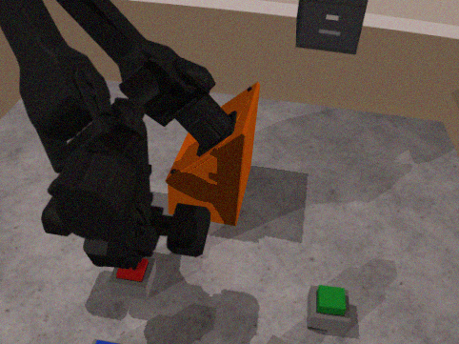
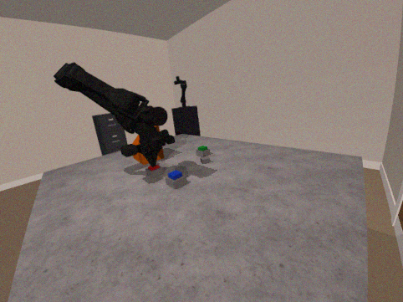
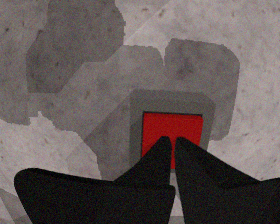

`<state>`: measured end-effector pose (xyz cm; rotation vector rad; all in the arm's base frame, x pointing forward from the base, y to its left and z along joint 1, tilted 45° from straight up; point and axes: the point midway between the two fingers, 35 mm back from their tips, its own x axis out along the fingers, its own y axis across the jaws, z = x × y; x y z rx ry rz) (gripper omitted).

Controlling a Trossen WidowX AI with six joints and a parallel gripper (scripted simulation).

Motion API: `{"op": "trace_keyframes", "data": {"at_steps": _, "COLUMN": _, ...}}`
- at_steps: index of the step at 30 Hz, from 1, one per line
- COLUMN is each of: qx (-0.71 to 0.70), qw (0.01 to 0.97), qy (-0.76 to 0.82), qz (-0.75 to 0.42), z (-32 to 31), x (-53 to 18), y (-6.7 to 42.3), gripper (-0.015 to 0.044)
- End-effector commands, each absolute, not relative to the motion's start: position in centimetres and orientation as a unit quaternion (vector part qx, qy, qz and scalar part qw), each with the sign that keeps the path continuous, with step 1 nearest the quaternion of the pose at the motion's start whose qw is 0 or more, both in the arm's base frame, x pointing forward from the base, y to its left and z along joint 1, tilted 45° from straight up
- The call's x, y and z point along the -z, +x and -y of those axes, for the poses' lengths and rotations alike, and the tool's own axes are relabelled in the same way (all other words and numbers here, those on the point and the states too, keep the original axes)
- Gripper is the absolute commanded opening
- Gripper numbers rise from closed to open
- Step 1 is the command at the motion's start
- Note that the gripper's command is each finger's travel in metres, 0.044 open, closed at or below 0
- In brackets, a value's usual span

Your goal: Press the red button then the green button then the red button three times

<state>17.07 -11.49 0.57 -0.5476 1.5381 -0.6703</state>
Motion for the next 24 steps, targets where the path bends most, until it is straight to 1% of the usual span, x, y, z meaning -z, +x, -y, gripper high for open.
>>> {"op": "trace_keyframes", "data": {"at_steps": 1, "qx": 0.293, "qw": 0.635, "qy": -0.239, "qz": -0.673, "z": 11.0, "x": -1.0, "y": 17.2, "gripper": 0.0020}}
{"op": "trace_keyframes", "data": {"at_steps": 6, "qx": 0.292, "qw": 0.634, "qy": -0.241, "qz": -0.675, "z": 9.2, "x": -2.9, "y": 17.3, "gripper": 0.0020}}
{"op": "trace_keyframes", "data": {"at_steps": 12, "qx": 0.285, "qw": 0.652, "qy": -0.216, "qz": -0.669, "z": 7.2, "x": -1.8, "y": 19.3, "gripper": 0.0178}}
{"op": "trace_keyframes", "data": {"at_steps": 20, "qx": 0.268, "qw": 0.655, "qy": -0.208, "qz": -0.675, "z": -0.4, "x": 1.5, "y": 25.0, "gripper": 0.0388}}
{"op": "trace_keyframes", "data": {"at_steps": 21, "qx": 0.267, "qw": 0.654, "qy": -0.209, "qz": -0.676, "z": -1.5, "x": 2.1, "y": 25.5, "gripper": 0.0400}}
{"op": "trace_keyframes", "data": {"at_steps": 24, "qx": 0.267, "qw": 0.650, "qy": -0.213, "qz": -0.678, "z": -5.0, "x": 4.2, "y": 26.5, "gripper": 0.0400}}
